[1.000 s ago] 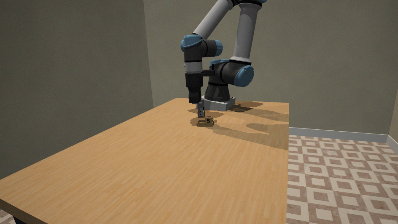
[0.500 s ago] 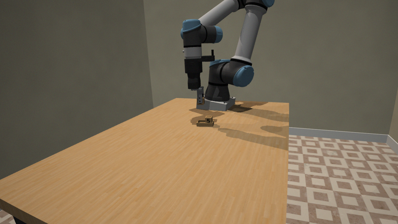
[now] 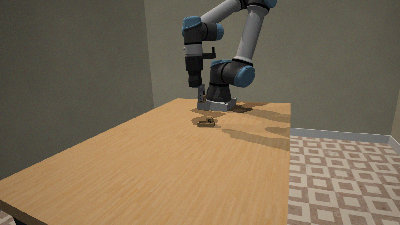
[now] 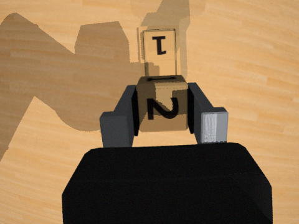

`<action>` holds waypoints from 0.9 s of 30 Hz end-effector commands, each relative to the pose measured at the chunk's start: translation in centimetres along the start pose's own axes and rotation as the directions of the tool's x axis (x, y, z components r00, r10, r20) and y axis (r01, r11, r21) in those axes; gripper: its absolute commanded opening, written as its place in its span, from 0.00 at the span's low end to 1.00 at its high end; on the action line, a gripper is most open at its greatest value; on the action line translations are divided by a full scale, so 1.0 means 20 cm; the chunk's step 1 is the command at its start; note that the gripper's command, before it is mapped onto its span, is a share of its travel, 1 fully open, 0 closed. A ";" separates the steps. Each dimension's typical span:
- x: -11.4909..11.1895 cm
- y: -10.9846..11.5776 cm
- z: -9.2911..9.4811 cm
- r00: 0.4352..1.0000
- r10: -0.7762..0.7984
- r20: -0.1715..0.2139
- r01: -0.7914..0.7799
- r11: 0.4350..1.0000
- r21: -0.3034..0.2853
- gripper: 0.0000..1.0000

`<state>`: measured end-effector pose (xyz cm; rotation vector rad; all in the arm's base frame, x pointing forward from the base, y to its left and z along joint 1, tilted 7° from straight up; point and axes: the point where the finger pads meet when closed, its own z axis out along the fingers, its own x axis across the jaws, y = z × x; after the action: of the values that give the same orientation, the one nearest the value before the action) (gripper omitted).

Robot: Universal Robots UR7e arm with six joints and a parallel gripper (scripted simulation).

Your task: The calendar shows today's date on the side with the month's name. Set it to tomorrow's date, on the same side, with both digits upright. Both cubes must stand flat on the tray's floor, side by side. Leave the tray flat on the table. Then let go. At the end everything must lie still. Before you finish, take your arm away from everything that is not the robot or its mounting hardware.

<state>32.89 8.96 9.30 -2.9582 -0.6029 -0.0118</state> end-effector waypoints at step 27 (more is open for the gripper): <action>0.00 0.45 0.05 0.909 -0.417 0.000 0.417 0.909 -0.001 0.57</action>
<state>36.27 1.00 7.30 -2.7733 -1.2080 -0.0471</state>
